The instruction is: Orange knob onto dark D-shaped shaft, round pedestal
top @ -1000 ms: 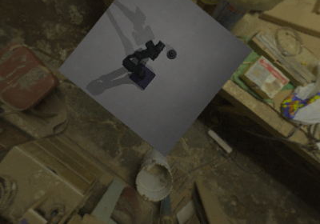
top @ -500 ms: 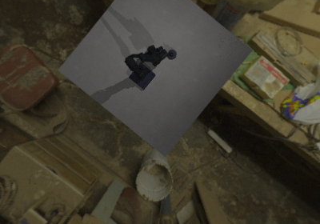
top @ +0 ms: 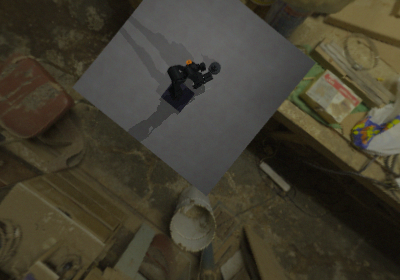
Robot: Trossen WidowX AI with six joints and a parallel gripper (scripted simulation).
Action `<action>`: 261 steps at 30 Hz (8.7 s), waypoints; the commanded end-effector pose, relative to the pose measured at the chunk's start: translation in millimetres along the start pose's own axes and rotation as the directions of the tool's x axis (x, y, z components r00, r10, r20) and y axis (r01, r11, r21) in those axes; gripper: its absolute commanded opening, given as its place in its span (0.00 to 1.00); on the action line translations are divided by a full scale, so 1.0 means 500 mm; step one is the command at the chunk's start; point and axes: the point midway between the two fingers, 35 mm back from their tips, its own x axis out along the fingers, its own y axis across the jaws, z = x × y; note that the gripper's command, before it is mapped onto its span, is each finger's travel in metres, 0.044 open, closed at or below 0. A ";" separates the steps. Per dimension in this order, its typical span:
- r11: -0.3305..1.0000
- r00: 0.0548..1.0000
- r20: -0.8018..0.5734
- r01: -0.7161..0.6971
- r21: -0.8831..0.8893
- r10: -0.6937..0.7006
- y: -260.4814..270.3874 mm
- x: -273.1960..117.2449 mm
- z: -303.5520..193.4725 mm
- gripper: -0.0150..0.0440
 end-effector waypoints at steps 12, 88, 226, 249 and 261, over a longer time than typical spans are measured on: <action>1.000 1.000 0.030 -0.004 0.014 0.003 0.007 -0.010 -0.005 0.60; 1.000 0.366 -0.931 -0.004 0.008 0.009 0.003 -0.075 0.196 1.00; 0.516 0.366 -0.930 0.796 0.318 0.008 -0.014 -0.083 0.243 0.25; 0.509 0.377 -0.926 0.799 0.321 -0.007 -0.109 -0.086 0.221 0.25; 0.510 0.372 -0.928 0.800 0.316 -0.009 -0.174 -0.100 0.198 0.25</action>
